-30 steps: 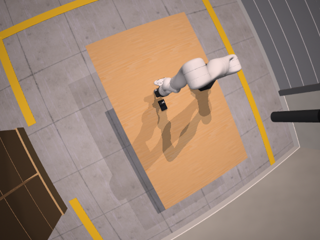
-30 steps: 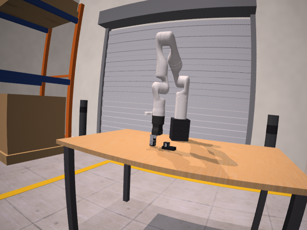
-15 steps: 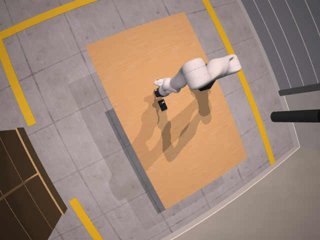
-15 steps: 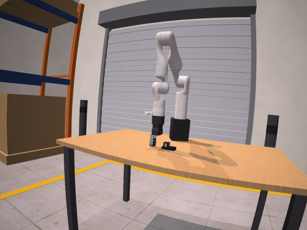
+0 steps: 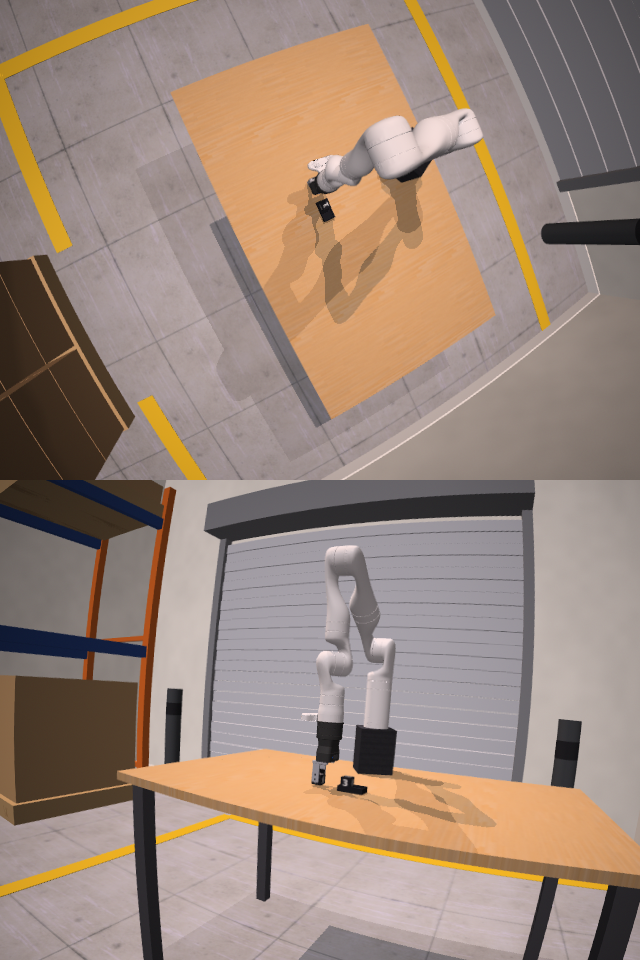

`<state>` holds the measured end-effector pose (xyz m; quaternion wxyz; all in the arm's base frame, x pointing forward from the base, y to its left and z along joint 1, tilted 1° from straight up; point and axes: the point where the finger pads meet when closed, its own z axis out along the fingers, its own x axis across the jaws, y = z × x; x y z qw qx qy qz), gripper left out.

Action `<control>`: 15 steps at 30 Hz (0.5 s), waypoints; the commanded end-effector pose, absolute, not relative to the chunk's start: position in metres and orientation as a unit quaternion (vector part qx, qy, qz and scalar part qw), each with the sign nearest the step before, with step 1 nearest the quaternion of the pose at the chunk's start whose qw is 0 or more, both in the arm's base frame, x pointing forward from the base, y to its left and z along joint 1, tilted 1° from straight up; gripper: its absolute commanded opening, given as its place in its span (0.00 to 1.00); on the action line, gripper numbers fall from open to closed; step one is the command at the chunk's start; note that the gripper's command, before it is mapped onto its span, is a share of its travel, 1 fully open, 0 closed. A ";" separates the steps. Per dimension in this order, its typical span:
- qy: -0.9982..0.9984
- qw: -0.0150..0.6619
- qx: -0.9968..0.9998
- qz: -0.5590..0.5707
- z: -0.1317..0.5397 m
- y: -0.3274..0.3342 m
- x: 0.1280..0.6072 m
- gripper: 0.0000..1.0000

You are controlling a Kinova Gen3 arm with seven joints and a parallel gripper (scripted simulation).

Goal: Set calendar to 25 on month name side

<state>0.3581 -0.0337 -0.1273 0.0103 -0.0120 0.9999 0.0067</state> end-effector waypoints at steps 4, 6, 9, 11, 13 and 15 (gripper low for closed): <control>1.000 0.011 -0.012 0.007 -0.128 -0.034 0.359 0.60; 1.000 0.011 -0.012 0.007 -0.129 -0.034 0.359 0.60; 1.000 0.011 -0.012 0.007 -0.129 -0.034 0.359 0.60; 1.000 0.011 -0.012 0.007 -0.130 -0.034 0.359 0.60; 1.000 0.011 -0.012 0.007 -0.130 -0.034 0.359 0.60; 1.000 0.011 -0.012 0.007 -0.130 -0.034 0.359 0.60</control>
